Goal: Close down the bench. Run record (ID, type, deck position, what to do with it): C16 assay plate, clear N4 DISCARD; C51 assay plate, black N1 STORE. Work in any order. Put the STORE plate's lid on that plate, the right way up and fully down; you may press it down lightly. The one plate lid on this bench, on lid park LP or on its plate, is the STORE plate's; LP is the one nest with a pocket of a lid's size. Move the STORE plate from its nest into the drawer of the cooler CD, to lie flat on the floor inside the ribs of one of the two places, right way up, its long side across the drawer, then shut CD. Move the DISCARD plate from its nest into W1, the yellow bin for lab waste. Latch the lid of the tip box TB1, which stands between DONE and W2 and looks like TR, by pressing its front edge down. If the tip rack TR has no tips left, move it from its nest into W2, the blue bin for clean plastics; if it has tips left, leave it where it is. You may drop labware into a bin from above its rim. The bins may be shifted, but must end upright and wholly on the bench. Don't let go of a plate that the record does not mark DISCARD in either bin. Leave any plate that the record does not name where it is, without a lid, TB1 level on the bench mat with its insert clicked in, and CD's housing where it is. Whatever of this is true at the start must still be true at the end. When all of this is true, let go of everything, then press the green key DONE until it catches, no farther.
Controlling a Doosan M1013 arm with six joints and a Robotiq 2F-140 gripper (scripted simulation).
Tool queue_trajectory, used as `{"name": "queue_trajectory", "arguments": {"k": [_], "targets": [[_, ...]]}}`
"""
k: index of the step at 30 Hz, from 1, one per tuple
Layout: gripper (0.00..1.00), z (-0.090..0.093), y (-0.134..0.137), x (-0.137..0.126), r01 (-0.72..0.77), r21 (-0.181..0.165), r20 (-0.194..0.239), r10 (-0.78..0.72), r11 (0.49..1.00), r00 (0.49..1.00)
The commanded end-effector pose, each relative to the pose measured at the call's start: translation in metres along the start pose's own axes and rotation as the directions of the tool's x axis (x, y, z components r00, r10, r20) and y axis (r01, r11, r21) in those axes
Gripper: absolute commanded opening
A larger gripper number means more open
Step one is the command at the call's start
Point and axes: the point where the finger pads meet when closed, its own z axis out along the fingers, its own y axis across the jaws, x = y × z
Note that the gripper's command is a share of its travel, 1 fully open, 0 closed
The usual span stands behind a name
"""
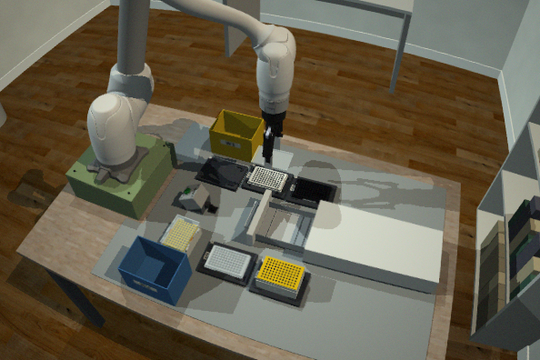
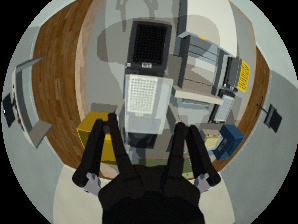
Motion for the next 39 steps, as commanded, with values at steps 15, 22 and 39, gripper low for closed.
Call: {"name": "queue_trajectory", "arguments": {"k": [15, 22, 39], "targets": [[0.00, 0.000, -0.001, 0.040, 0.000, 0.000, 0.000, 0.000, 1.000, 1.000], [0.00, 0.000, -0.002, 0.054, 0.000, 0.000, 0.000, 0.000, 1.000, 1.000], [0.00, 0.000, -0.003, 0.094, 0.000, 0.000, 0.000, 0.000, 1.000, 1.000]]}}
